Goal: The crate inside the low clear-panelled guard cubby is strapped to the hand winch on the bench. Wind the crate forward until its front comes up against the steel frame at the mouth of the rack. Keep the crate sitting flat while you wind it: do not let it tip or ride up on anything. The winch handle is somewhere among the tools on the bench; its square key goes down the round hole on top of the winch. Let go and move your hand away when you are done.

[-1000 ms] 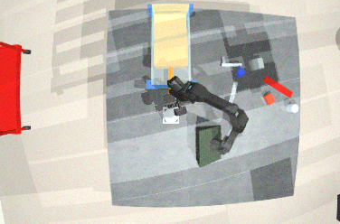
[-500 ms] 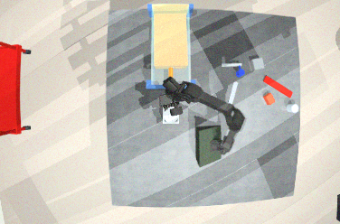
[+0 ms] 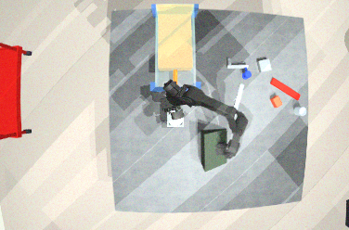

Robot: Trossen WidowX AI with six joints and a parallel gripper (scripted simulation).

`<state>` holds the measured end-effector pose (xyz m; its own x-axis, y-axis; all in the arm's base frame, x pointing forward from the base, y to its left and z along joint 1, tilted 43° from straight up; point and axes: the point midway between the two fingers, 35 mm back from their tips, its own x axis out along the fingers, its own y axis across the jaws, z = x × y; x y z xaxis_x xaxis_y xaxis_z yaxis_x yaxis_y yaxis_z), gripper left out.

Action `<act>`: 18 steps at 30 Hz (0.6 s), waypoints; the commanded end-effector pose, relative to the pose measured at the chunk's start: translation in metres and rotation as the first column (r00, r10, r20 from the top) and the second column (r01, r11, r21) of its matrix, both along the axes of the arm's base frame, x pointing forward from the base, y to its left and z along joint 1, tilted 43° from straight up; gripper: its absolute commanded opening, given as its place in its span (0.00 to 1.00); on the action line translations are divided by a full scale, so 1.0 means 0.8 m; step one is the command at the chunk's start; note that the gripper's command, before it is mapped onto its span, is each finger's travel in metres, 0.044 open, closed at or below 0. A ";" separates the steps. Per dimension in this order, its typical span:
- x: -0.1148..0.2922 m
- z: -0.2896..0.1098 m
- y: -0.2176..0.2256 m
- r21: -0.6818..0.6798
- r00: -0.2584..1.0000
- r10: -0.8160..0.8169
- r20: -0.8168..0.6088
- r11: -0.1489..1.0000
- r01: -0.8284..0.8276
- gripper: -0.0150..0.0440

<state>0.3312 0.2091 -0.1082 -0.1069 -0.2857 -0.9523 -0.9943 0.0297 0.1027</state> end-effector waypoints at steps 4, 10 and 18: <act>-0.005 -0.017 0.018 0.016 1.000 0.002 -0.002 1.000 -0.002 0.25; -0.009 -0.023 0.026 0.017 1.000 0.002 -0.002 1.000 -0.002 0.25; -0.014 -0.030 0.035 0.018 1.000 0.002 -0.002 1.000 -0.002 0.25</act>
